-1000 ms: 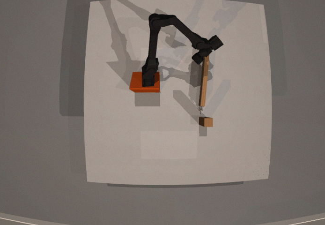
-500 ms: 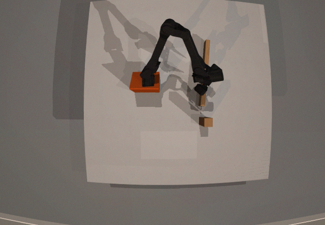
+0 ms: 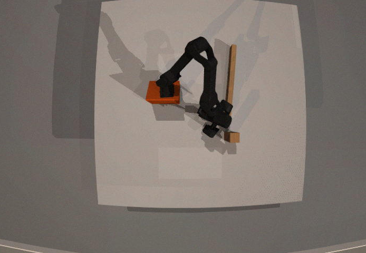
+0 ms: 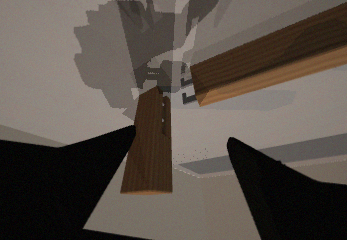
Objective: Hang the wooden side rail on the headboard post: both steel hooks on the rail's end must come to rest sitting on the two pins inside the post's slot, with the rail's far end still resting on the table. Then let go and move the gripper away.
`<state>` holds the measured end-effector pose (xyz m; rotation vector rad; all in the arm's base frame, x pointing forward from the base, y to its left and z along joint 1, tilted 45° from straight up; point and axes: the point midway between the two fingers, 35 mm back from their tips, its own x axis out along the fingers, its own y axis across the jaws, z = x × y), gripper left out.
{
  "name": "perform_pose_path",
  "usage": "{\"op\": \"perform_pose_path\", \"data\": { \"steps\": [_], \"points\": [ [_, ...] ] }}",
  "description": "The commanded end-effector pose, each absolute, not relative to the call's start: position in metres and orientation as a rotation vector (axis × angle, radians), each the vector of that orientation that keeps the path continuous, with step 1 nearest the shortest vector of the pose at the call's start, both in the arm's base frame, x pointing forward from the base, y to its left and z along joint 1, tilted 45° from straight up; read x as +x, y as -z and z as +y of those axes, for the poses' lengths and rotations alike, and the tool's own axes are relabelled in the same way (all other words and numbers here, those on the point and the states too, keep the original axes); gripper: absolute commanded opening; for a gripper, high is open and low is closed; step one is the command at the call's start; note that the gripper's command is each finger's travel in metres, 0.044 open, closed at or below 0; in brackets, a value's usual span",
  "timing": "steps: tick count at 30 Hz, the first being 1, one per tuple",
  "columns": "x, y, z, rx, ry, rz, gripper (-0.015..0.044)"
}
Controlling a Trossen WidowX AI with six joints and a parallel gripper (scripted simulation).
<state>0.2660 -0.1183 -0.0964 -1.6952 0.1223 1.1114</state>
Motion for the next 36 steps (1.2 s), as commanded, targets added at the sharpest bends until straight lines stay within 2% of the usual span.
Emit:
{"op": "perform_pose_path", "data": {
  "steps": [1, 20, 36],
  "points": [
    [0.251, 0.108, -0.122, -1.718, -1.127, 0.131, 0.044],
    [0.251, 0.108, -0.122, -1.709, -1.127, 0.138, 0.044],
    [0.26, 0.111, -0.108, -0.972, -0.901, 0.735, 0.044]
  ]
}}
